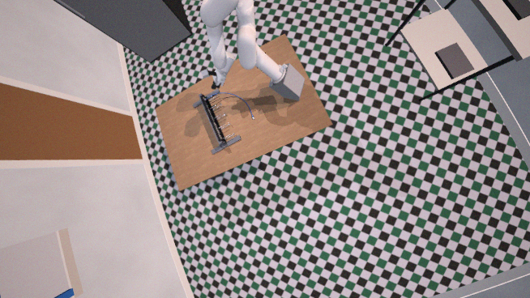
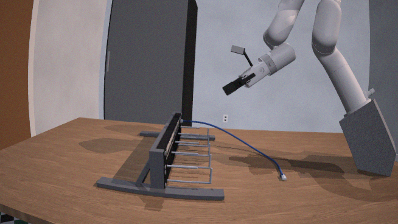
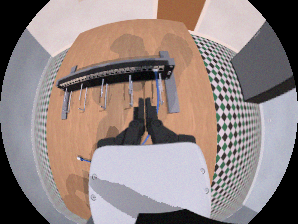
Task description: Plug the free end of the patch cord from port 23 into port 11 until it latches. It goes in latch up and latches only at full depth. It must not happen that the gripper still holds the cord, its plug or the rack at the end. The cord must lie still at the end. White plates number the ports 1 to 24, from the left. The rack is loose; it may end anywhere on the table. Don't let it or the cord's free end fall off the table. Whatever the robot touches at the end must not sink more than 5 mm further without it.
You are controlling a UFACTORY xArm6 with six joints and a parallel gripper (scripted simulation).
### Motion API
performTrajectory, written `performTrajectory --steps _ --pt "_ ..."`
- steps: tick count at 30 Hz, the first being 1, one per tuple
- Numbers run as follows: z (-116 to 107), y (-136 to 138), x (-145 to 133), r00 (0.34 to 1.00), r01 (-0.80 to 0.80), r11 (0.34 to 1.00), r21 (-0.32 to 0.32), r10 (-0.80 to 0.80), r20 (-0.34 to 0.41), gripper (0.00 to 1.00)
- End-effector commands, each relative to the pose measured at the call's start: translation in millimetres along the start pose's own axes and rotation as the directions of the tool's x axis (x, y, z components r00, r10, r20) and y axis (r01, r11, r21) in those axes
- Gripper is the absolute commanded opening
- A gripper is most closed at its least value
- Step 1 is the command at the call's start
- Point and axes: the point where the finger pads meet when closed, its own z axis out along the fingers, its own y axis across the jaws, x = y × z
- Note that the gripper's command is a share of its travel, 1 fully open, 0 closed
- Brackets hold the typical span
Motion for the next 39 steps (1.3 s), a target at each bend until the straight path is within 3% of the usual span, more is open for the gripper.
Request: performTrajectory --steps 1,20,21,35,37,39 --pt "8 -18 -3 0.988 -0.152 0.988 -0.003 0.152 0.018 0.0" --pt "24 -68 -20 0.859 -0.5 0.864 -0.057 0.503 0.095 0.0" --pt "26 -77 -25 0.823 -0.552 0.83 -0.076 0.558 0.111 0.0" --pt "30 -121 -49 0.619 -0.74 0.642 -0.201 0.767 0.17 0.0" --pt "30 -121 -49 0.619 -0.74 0.642 -0.201 0.767 0.17 0.0" --pt "29 -134 -57 0.555 -0.774 0.583 -0.246 0.812 0.18 0.0"
